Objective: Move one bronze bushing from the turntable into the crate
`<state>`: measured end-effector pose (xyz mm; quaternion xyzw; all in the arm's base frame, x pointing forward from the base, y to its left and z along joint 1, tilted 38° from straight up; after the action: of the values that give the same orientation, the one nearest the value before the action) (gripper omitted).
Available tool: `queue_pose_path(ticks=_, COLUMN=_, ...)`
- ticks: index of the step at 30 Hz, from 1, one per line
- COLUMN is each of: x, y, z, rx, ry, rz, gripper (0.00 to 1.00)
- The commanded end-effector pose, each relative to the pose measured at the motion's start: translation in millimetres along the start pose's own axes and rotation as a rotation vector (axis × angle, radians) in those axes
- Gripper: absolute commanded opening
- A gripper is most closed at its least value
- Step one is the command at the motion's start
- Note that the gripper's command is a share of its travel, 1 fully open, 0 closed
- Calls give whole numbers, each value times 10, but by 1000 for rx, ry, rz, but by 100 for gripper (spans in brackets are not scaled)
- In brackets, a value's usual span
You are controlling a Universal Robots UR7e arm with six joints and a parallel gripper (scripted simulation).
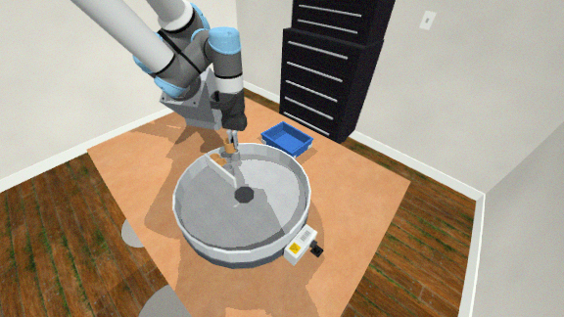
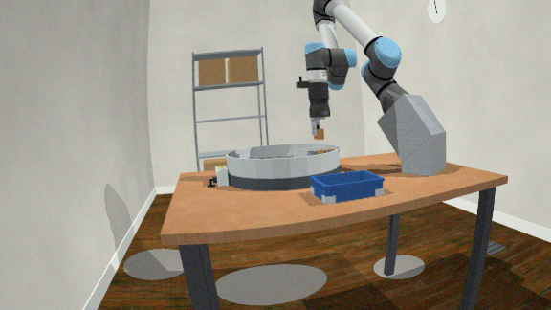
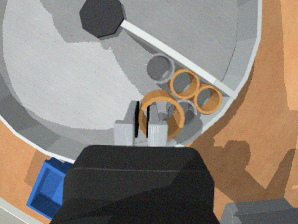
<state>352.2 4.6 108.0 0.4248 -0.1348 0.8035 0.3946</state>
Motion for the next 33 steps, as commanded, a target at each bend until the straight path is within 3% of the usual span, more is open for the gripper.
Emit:
queue_pose_path(ticks=1, x=166, y=-3, z=4, rx=-1, ry=-2, rz=-1, gripper=0)
queue_pose_path(ticks=12, x=166, y=-3, z=4, rx=-1, ry=-2, rz=-1, gripper=0)
queue_pose_path(ticks=17, x=166, y=-295, z=-444, rx=-1, ry=-2, rz=-1, gripper=0)
queue_pose_path(ticks=29, x=166, y=-295, z=-444, rx=-1, ry=-2, rz=-1, gripper=0)
queue_pose_path(ticks=33, x=167, y=-527, z=-801, rx=-1, ry=-2, rz=-1, gripper=0)
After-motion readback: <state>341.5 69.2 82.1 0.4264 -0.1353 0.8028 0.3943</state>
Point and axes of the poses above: the point where the finger pads meet when closed, its own x axis back along the fingers, its own y axis across the jaws, z = x × y, the point moved 5 cm from there along x, back along the fingers, and after that the axes turned 9 degrees about x, right-handed, at the moved point
